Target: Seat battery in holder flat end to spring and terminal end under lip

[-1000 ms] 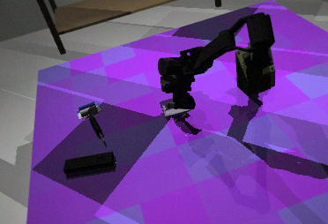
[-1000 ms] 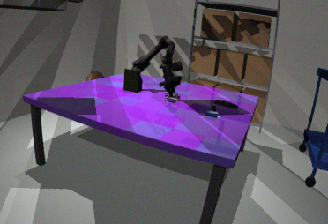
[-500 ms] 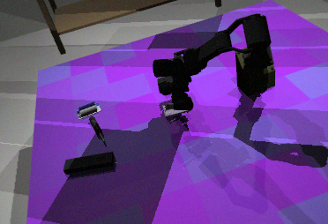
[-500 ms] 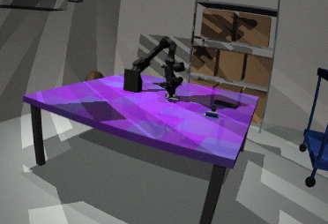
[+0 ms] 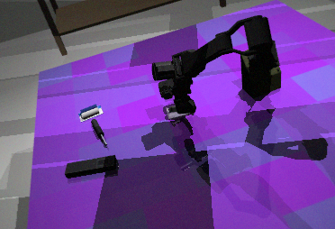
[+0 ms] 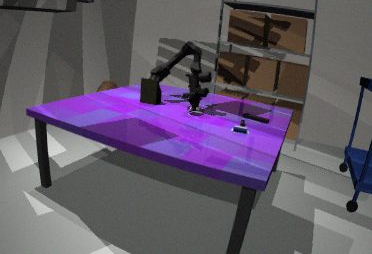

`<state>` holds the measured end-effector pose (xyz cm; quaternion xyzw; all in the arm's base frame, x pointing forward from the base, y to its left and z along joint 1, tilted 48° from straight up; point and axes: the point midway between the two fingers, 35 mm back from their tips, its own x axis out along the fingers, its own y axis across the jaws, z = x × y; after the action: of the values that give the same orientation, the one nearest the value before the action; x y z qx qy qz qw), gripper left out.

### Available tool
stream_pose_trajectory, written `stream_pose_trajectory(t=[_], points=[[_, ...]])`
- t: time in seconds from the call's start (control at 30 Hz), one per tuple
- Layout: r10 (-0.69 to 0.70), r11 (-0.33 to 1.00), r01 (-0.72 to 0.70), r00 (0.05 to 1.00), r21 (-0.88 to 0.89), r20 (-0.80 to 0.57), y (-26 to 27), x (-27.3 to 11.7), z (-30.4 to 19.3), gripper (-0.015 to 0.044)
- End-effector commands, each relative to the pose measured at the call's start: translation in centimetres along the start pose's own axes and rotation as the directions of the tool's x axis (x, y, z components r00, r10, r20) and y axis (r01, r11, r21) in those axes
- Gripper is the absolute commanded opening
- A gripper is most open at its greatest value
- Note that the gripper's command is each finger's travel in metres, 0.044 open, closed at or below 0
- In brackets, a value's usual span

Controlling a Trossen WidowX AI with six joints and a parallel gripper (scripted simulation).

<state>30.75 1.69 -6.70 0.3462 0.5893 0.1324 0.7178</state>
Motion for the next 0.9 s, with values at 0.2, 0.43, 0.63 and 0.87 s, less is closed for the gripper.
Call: stream_pose_trajectory(t=[0.2, 0.43, 0.63, 0.87], points=[[-0.002, 1.000, 0.002, 0.997, 0.003, -0.076, 0.03, 0.34, -0.64, 0.0066], [-0.004, 1.000, 0.004, 0.994, -0.001, -0.113, 0.17, 0.34, -0.61, 0.0066], [-0.006, 1.000, 0.005, 0.989, -0.004, -0.145, 0.29, 0.33, -0.60, 0.0066], [-0.008, 1.000, 0.006, 0.983, -0.007, -0.181, 0.44, 0.29, -0.57, 0.0066]])
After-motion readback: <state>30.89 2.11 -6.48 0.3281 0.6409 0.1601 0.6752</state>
